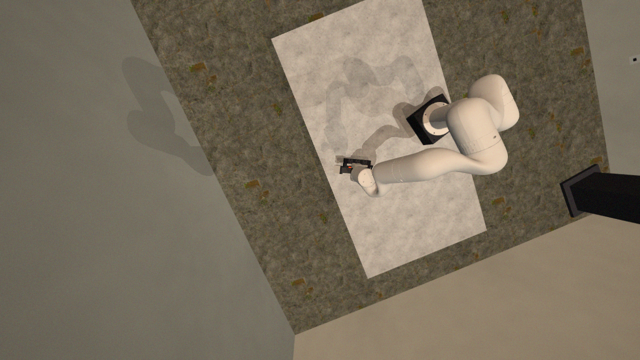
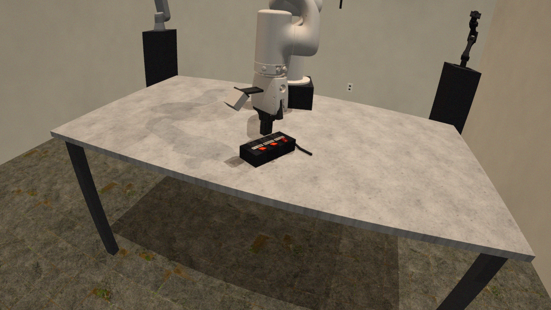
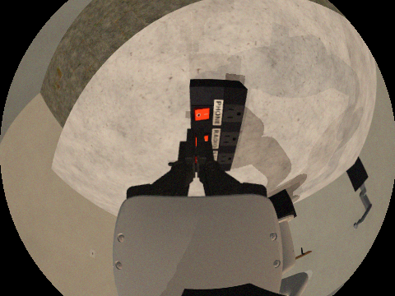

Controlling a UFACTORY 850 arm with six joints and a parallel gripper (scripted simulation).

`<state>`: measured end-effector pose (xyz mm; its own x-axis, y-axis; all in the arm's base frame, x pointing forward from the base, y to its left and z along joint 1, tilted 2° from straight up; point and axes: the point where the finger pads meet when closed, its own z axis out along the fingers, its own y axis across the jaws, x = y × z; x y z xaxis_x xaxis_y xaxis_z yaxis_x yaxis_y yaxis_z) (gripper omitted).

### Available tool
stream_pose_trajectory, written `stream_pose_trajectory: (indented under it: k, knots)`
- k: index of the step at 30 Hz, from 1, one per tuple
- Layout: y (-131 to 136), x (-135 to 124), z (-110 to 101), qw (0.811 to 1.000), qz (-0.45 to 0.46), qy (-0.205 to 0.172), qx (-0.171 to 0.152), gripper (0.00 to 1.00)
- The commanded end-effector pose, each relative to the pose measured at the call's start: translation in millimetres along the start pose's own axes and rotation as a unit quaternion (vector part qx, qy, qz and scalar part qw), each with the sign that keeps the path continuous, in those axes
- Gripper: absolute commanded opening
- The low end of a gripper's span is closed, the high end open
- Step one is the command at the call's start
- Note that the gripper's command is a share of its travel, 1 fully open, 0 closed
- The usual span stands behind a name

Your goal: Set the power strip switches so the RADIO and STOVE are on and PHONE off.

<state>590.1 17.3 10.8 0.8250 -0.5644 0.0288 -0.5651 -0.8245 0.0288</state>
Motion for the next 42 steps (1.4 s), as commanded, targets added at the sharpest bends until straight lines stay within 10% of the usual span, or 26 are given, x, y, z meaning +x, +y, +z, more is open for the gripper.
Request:
stream_pose_trajectory:
  k: [1, 42]
  knots:
    - [-0.4, 0.8, -0.8, 1.000, -0.001, -0.003, 0.002, 0.00]
    - [-0.4, 0.9, 8.5, 1.000, -0.001, -0.003, 0.002, 0.00]
